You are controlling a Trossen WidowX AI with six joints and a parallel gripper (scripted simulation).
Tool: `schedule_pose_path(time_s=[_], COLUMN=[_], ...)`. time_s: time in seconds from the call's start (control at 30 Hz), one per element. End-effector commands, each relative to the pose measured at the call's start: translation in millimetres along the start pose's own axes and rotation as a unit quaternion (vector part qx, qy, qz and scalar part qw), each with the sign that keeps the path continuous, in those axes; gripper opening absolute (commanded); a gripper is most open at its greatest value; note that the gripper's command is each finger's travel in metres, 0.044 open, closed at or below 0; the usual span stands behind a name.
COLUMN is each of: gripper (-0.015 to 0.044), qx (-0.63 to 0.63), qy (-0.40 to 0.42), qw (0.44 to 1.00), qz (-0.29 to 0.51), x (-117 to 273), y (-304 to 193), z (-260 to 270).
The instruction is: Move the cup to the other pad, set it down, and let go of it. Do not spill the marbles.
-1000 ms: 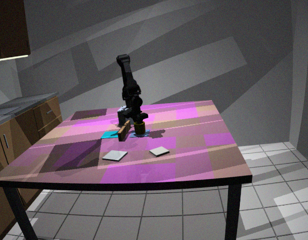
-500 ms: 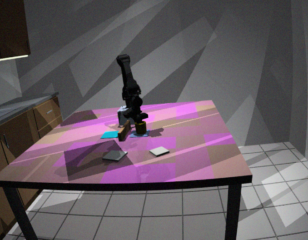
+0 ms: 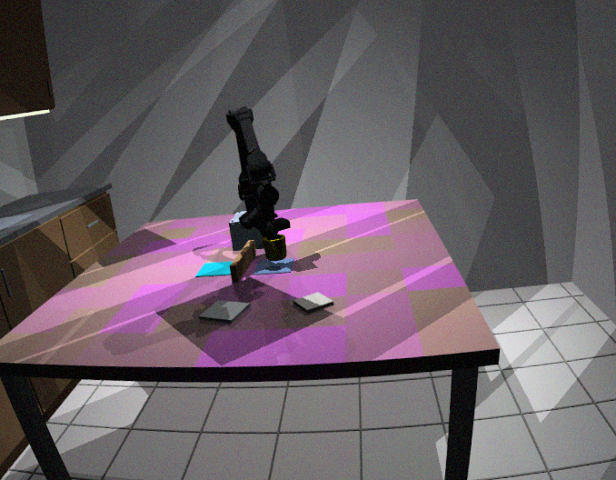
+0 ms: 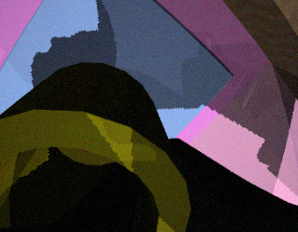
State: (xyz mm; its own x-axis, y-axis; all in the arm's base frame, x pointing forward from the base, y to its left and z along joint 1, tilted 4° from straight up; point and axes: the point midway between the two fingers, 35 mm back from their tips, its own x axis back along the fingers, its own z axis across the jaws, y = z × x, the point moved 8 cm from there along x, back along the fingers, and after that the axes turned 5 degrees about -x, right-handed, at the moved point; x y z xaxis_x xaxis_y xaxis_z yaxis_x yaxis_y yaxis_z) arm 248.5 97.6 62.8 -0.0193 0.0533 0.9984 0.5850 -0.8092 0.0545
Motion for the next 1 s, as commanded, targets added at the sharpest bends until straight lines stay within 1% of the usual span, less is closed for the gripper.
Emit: schedule_pose_path(time_s=[0.0,0.33,0.97], gripper=[0.0000,0.0000,0.0000], qx=[-0.002,-0.003,0.000], qy=[0.003,0.002,0.003], qw=[1.000,1.000,1.000], qz=[-0.002,-0.002,-0.001], x=[16,56,53], y=[0,-1,0], z=[2,1,1])
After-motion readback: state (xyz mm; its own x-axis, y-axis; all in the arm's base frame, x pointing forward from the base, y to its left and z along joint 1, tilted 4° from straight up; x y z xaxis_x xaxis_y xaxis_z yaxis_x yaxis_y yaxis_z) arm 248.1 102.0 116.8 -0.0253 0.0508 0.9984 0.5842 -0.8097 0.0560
